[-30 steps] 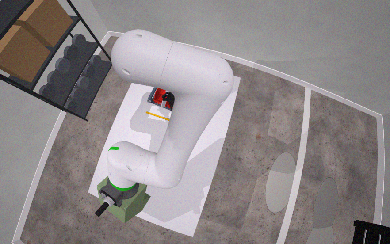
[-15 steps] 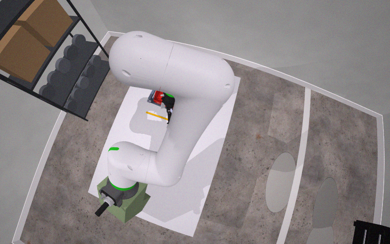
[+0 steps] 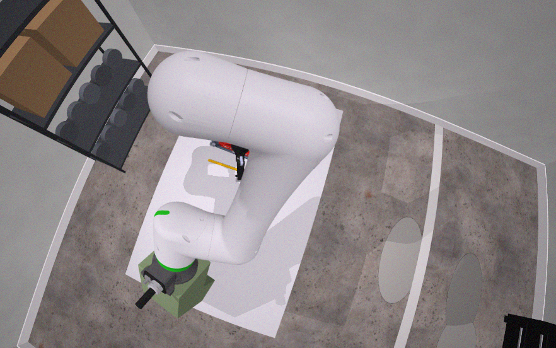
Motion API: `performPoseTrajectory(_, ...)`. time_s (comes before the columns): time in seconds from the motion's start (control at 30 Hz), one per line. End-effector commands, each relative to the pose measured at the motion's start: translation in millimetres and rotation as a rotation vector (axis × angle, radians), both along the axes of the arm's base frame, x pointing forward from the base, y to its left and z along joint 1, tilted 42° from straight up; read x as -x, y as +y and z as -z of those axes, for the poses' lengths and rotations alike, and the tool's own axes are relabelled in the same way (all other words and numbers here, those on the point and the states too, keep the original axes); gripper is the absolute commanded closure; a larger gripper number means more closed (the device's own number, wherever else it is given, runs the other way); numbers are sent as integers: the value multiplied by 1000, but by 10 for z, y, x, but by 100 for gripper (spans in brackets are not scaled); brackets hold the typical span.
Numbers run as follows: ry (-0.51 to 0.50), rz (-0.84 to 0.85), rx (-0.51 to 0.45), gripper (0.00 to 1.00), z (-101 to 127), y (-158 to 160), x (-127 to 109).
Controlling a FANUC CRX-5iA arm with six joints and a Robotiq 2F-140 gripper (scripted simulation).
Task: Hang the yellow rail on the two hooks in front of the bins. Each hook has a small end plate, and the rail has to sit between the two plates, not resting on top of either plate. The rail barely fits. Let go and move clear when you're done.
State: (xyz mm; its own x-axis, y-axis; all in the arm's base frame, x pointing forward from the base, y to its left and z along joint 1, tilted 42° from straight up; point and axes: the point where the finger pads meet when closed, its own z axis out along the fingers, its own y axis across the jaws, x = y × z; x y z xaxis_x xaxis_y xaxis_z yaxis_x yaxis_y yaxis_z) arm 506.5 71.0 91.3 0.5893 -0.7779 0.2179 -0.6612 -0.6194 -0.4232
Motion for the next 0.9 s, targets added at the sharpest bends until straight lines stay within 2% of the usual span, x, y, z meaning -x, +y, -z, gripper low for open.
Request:
performPoseTrajectory(0.0, -33, 68, -25, 0, -20, -7, 0)
performPoseTrajectory(0.1, -81, 172, -62, 0, -48, -17, 2)
performPoseTrajectory(0.5, -81, 172, -62, 0, -48, -17, 2)
performPoseTrajectory(0.67, -159, 338, -125, 0, -71, -29, 2)
performPoseTrajectory(0.87, -159, 338, -125, 0, -71, -29, 2)
